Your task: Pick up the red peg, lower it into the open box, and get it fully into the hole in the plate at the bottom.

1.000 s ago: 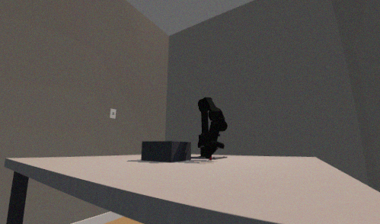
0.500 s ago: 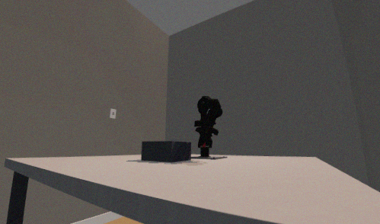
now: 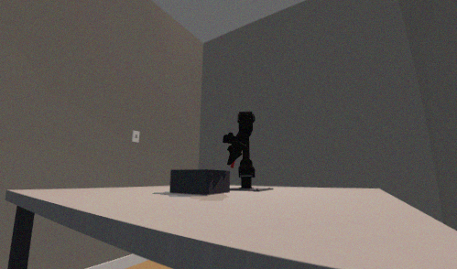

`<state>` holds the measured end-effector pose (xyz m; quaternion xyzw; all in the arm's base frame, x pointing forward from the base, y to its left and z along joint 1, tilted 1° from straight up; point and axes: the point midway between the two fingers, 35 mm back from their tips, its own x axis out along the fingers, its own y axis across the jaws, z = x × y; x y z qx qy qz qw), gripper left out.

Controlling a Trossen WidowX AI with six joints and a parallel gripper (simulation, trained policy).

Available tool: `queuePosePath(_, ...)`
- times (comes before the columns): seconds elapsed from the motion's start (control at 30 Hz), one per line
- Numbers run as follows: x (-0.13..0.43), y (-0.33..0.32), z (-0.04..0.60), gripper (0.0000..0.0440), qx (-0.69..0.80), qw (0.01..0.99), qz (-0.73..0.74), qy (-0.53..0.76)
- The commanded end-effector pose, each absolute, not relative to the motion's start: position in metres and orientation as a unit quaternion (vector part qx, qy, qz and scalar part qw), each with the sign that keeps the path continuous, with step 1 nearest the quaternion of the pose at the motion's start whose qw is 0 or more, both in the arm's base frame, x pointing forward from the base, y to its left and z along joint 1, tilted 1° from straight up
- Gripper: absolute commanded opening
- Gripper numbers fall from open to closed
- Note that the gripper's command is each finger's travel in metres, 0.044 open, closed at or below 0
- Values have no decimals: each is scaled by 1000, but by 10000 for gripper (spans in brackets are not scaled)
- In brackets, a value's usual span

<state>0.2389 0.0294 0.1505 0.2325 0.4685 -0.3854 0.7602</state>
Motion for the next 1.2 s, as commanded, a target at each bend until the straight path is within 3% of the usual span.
queuePosePath(0.0,248,18,155,0,240,760,-396,456)
queuePosePath(1.17,314,-89,112,0,229,750,-392,481)
